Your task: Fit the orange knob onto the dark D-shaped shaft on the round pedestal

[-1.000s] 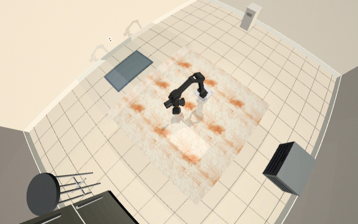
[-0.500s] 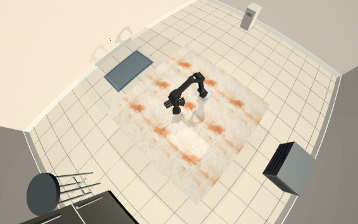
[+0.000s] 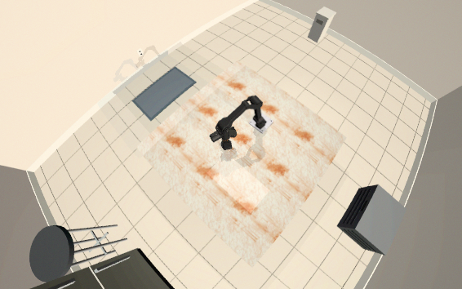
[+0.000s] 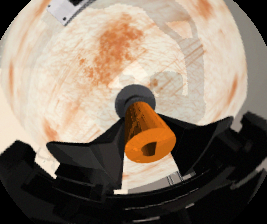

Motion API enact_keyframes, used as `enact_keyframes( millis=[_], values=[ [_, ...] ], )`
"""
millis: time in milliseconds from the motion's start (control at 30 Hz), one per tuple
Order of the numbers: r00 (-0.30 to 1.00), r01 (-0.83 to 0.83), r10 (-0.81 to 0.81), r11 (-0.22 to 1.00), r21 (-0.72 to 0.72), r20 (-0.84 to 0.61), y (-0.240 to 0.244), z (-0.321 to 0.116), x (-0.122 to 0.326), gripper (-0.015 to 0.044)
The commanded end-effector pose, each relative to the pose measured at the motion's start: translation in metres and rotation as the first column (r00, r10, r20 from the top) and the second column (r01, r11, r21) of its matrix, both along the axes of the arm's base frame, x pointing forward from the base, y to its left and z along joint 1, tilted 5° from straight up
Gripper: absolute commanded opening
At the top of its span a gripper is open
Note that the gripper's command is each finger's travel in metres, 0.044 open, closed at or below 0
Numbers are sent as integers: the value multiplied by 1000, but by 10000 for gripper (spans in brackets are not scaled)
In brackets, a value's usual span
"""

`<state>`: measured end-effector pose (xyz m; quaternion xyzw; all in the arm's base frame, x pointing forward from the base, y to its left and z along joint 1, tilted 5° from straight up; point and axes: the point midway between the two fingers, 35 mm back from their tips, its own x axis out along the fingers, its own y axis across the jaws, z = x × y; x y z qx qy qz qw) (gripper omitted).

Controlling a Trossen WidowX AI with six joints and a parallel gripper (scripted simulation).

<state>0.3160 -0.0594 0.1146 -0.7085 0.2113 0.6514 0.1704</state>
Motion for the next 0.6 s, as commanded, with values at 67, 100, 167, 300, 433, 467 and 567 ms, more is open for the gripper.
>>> enact_keyframes(
  millis=[67, 100, 167, 300, 433, 467, 567],
  values=[
    [1000, -9, 9, 1000, 1, 0, 0, -2, 0, 0],
    [1000, -9, 9, 1000, 0, 0, 0, -2, 0, 0],
    [1000, -9, 9, 1000, 0, 0, 0, -2, 0, 0],
    [1000, -9, 9, 1000, 0, 0, 0, -2, 0, 0],
    [1000, -9, 9, 1000, 0, 0, 0, -2, 0, 0],
    [1000, -9, 9, 1000, 0, 0, 0, -2, 0, 0],
    [1000, -9, 9, 1000, 1, 0, 0, 1, 1, 0]
  ],
)
